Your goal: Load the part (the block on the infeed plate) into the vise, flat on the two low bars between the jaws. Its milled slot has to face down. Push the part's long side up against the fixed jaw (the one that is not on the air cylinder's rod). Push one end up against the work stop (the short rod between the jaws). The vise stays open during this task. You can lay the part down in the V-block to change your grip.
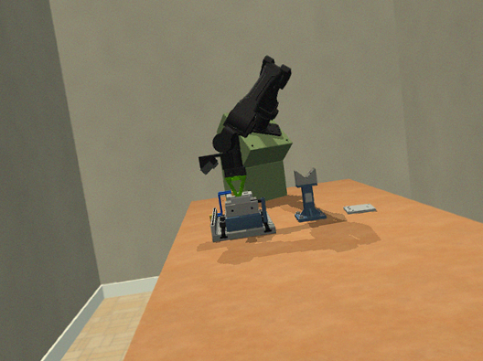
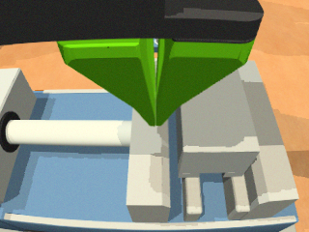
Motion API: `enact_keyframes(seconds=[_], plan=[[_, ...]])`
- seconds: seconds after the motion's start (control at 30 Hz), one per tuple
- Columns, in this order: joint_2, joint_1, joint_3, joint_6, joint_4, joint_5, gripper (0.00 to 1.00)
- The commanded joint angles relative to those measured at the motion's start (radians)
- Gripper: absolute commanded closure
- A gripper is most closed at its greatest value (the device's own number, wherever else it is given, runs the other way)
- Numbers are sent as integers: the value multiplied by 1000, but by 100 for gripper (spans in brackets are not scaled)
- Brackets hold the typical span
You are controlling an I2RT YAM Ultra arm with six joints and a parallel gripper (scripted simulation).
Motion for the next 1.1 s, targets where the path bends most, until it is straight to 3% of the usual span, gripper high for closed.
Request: enact_keyframes(seconds=[0.0,1.07], plan=[[-3,-9,28,7,-13,18,100],[22,-6,76,11,-41,20,100]])
